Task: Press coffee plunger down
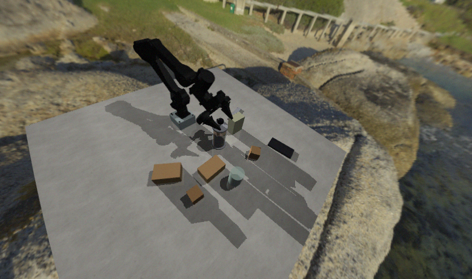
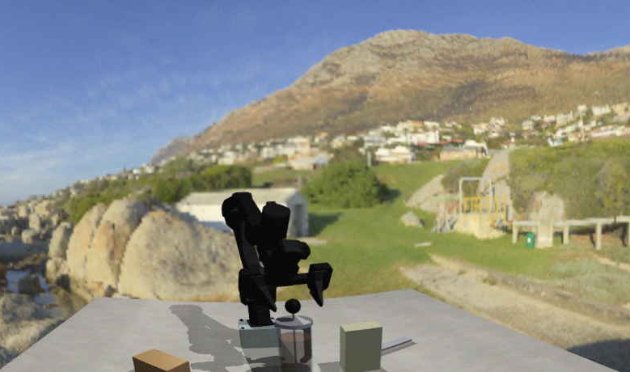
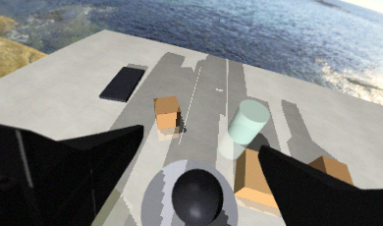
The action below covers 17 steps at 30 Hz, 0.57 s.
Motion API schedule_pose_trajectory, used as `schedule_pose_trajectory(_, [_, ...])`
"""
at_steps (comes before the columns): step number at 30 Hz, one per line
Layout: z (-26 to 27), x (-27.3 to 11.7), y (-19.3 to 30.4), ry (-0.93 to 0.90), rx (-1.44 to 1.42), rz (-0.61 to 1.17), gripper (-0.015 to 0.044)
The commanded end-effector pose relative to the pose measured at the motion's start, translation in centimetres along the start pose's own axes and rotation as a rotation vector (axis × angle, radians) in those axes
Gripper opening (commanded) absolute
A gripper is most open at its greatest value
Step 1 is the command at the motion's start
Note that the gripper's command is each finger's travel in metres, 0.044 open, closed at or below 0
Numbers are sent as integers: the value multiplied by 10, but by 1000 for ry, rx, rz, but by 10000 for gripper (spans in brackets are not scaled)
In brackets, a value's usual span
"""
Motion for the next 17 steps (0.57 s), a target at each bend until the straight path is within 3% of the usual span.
schedule_pose_trajectory(1, [-5,-16,-19,6,0,-15,440])
schedule_pose_trajectory(6, [-12,-62,-49,3,-3,-1,440])
schedule_pose_trajectory(17, [-12,-62,-46,3,-4,-1,440])
Point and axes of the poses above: the point midway between the two fingers, 35 mm back from their tips, its own x axis out along the fingers, its own z axis across the jaws, y = z × x, the point moved 4 cm from there along -x, back along the fingers, and after that the axes turned 15 degrees about -x, right-handed, at the moved point
